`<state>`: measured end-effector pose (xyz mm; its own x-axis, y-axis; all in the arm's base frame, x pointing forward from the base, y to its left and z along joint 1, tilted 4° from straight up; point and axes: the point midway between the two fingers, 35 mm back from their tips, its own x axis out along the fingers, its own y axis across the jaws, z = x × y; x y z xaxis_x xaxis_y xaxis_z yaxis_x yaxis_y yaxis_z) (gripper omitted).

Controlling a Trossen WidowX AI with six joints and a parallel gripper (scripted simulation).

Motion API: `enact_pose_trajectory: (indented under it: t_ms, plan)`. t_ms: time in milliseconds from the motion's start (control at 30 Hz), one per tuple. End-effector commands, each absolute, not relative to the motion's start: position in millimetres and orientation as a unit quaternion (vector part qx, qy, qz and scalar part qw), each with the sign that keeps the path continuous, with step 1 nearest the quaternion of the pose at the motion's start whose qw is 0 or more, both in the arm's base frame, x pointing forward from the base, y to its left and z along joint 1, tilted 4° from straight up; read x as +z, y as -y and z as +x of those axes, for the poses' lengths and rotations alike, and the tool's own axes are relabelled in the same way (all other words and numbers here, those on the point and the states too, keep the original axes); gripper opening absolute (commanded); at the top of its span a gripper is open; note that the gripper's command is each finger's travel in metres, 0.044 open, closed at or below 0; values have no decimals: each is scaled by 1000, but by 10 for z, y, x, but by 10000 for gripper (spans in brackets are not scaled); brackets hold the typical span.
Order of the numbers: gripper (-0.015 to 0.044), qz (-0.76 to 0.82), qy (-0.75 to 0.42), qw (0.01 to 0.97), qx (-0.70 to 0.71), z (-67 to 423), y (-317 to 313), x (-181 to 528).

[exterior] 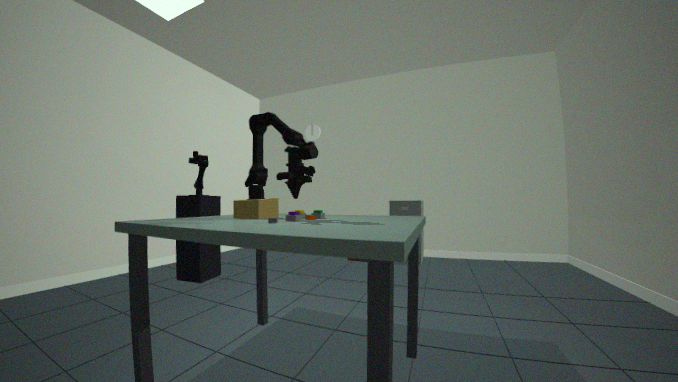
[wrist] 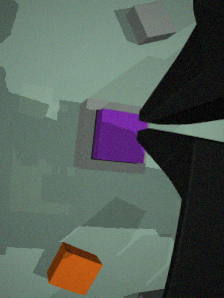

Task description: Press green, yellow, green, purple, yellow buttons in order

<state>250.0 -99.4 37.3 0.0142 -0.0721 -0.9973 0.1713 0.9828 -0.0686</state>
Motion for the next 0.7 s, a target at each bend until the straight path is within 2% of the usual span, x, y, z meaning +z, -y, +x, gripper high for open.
enact_pose_trajectory:
  t_ms: [0,667]
  plan:
    - [20,35,-707,702,-81,2409,991,85]
    - [20,35,-707,702,-81,2409,1008,-163]
